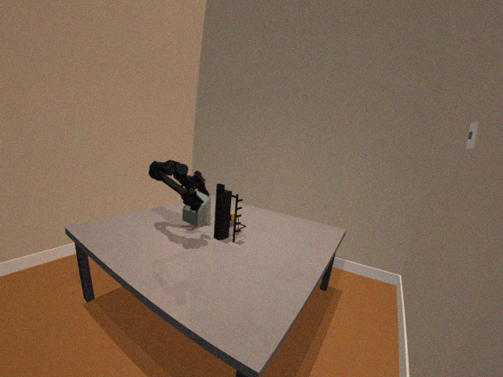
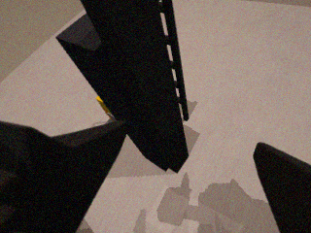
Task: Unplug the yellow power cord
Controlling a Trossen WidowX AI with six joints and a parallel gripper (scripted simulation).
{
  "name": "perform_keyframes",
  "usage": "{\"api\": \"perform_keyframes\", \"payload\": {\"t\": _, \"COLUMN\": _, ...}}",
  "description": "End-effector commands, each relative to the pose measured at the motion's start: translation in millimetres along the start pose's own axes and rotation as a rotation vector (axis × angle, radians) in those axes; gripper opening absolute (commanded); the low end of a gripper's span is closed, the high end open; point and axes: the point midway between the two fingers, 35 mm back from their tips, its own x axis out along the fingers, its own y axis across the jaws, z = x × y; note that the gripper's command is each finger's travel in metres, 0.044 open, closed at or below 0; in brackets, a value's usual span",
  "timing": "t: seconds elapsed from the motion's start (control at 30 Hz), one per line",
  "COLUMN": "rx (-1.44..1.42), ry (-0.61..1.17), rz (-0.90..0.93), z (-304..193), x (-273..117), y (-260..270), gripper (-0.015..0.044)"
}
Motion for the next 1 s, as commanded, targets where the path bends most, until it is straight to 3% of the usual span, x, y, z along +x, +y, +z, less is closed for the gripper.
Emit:
{"api": "perform_keyframes", "payload": {"t": 0.0, "rx": 0.000, "ry": 0.000, "rz": 0.000, "z": 0.3, "x": 0.1, "y": -0.1, "gripper": 0.0374}}
{"api": "perform_keyframes", "payload": {"t": 0.27, "rx": 0.034, "ry": -0.013, "rz": -0.003, "z": 21.2, "x": 5.7, "y": -7.5, "gripper": 0.0164}}
{"api": "perform_keyframes", "payload": {"t": 0.77, "rx": 0.173, "ry": -0.072, "rz": -0.005, "z": 113.8, "x": 41.8, "y": -15.8, "gripper": 0.0160}}
{"api": "perform_keyframes", "payload": {"t": 0.97, "rx": 0.107, "ry": -0.031, "rz": 0.045, "z": 149.6, "x": 71.3, "y": 15.1, "gripper": 0.0160}}
